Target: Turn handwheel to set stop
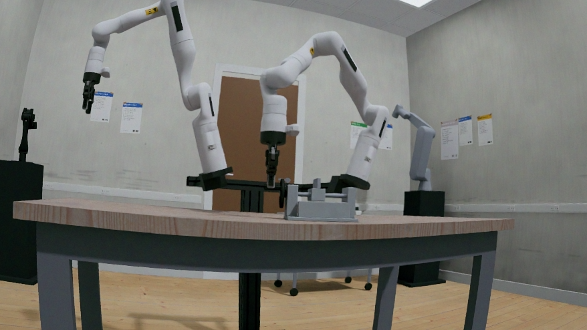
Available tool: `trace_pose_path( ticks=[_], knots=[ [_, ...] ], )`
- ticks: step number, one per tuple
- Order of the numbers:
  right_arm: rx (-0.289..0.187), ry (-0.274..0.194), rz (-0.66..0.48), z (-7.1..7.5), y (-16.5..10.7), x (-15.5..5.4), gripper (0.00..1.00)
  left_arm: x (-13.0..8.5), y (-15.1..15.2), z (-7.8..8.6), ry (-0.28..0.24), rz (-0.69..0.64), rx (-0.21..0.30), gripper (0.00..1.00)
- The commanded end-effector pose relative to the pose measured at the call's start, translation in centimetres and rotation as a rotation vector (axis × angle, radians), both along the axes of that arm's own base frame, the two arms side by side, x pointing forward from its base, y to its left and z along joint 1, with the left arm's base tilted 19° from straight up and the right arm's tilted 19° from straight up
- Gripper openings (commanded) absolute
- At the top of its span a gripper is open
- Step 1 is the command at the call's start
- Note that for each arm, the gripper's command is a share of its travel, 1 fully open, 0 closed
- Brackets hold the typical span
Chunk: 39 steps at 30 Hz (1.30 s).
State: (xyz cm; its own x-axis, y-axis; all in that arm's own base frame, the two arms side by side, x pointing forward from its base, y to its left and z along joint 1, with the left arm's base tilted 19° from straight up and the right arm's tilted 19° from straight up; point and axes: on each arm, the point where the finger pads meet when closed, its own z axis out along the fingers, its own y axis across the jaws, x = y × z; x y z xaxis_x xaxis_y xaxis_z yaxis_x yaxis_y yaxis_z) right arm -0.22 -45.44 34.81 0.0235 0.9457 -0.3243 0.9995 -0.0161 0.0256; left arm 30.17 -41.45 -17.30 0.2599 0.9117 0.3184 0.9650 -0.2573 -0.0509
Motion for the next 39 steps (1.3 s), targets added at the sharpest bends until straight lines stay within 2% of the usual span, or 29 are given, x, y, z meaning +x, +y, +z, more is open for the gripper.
trace_pose_path(
  ticks=[1, 39],
  knots=[
    [0.005, 0.008, 0.011, 0.04, 0.09, -0.14, 1.000, 0.26, -0.02, -0.13, -0.001, -0.007, -0.001, 0.160],
    [0.005, 0.008, 0.011, 0.04, 0.09, -0.14, 1.000, 0.48, 0.14, -0.96, -0.001, -0.008, -0.003, 0.160]
  ],
)
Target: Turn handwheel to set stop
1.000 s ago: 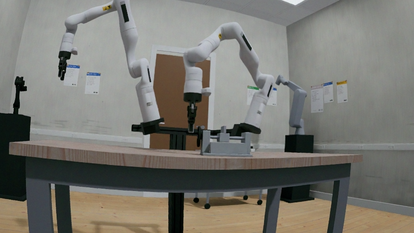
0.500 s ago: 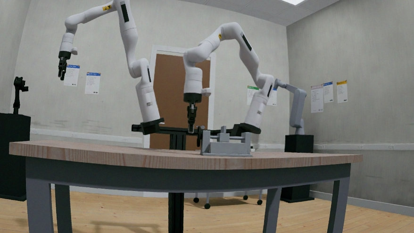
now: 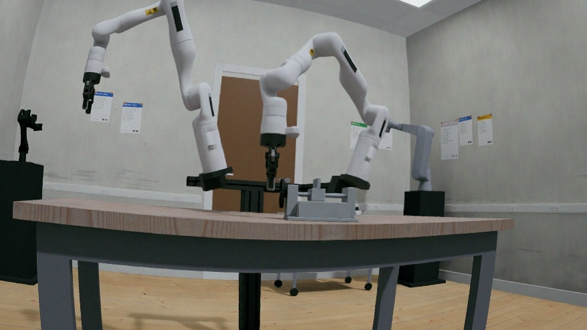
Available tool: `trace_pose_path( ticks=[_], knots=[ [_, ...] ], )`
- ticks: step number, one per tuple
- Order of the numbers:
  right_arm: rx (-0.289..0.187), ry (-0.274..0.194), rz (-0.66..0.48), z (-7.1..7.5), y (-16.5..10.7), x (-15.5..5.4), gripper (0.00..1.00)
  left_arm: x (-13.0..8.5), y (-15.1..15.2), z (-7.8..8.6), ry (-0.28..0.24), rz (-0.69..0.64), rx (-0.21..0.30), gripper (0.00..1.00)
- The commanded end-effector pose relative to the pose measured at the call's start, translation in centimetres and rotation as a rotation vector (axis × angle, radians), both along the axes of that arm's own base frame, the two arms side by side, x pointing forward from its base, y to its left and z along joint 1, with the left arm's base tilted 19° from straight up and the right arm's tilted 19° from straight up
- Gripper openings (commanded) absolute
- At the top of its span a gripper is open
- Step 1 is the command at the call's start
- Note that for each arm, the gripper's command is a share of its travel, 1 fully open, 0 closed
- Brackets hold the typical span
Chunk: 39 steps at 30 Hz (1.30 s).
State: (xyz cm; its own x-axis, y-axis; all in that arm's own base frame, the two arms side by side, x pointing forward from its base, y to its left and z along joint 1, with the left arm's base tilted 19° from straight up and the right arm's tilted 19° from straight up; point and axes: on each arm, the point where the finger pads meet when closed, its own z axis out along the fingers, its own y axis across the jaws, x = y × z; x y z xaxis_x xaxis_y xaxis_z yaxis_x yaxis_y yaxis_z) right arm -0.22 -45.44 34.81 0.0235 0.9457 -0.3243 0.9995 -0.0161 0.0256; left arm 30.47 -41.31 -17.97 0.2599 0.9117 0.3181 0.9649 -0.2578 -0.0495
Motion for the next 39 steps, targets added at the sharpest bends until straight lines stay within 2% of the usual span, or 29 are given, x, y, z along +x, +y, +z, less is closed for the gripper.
trace_pose_path(
  ticks=[1, 39],
  knots=[
    [0.005, 0.008, 0.011, 0.0, 0.1, -0.1, 1.000, 0.2, 0.1, -0.3, 0.001, -0.007, 0.000, 0.160],
    [0.005, 0.008, 0.011, 0.0, 0.1, -0.1, 1.000, -0.6, 1.1, -2.8, 0.000, -0.008, -0.004, 0.160]
  ],
)
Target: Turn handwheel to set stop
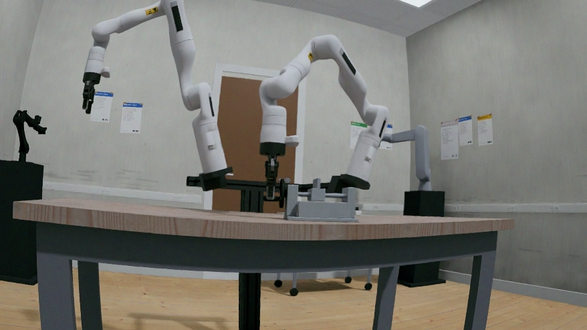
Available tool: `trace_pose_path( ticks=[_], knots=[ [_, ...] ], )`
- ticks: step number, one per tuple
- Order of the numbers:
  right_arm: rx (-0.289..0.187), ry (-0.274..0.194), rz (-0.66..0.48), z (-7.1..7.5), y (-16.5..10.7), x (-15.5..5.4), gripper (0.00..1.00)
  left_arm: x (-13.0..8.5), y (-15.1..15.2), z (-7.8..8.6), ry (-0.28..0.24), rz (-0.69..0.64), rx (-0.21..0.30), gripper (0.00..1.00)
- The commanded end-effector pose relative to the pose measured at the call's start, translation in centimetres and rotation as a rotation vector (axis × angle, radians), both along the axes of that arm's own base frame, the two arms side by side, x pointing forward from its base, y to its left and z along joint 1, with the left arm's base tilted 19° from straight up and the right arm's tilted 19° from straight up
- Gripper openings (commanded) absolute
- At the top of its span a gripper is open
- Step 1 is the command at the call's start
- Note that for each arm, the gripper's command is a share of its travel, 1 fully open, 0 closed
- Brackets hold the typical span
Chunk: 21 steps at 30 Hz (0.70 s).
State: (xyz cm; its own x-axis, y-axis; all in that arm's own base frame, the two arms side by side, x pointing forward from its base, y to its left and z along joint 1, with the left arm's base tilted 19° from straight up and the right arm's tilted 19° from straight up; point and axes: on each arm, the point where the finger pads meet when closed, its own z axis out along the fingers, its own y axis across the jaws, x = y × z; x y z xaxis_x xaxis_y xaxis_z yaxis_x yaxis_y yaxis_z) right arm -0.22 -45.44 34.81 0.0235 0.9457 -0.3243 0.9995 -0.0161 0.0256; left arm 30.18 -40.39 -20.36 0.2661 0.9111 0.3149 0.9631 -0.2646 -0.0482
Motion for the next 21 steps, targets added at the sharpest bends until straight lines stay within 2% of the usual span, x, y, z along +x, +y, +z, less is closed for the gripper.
trace_pose_path(
  ticks=[1, 21],
  knots=[
    [0.005, 0.008, 0.011, 0.0, 0.1, -0.1, 1.000, -0.4, 0.2, -0.5, 0.001, -0.001, 0.000, 0.160],
    [0.005, 0.008, 0.011, 0.0, 0.1, -0.1, 1.000, -2.2, 0.9, -0.9, 0.000, -0.001, 0.000, 0.160]
  ],
)
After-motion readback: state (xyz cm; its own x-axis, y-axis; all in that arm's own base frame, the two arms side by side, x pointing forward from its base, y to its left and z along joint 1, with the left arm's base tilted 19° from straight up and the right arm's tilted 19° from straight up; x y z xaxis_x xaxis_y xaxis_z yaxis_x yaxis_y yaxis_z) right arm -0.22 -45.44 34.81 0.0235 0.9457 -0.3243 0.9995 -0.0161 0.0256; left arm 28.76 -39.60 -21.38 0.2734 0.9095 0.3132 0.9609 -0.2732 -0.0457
